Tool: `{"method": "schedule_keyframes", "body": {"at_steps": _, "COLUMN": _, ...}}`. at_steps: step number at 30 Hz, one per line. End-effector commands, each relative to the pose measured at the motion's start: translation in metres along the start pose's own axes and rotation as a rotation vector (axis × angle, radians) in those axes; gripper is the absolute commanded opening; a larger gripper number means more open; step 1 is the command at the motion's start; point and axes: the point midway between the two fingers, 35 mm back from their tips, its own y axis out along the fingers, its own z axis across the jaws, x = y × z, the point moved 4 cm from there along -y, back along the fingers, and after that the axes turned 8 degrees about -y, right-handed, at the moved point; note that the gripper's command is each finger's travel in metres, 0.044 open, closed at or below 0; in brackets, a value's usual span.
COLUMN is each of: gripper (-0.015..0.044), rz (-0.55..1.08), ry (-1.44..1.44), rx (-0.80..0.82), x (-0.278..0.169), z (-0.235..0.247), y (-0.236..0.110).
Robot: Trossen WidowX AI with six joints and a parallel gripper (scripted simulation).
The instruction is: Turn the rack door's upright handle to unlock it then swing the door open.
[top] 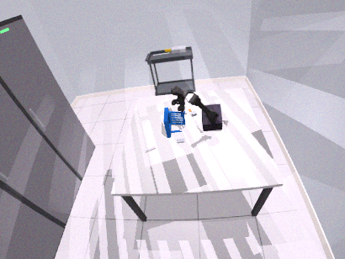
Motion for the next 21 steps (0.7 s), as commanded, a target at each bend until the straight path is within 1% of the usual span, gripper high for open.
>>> {"method": "schedule_keyframes", "body": {"at_steps": 1, "gripper": 0.0028, "rz": 0.005, "ry": -0.096, "rx": -0.001, "x": 0.002, "z": -0.008, "y": 0.000}}
{"method": "schedule_keyframes", "body": {"at_steps": 10, "gripper": 0.0028, "rz": 0.005, "ry": -0.256, "rx": -0.001, "x": 0.006, "z": -0.028, "y": 0.000}}
{"method": "schedule_keyframes", "body": {"at_steps": 21, "gripper": 0.0028, "rz": 0.005, "ry": -0.266, "rx": -0.001, "x": 0.007, "z": -0.030, "y": 0.000}}
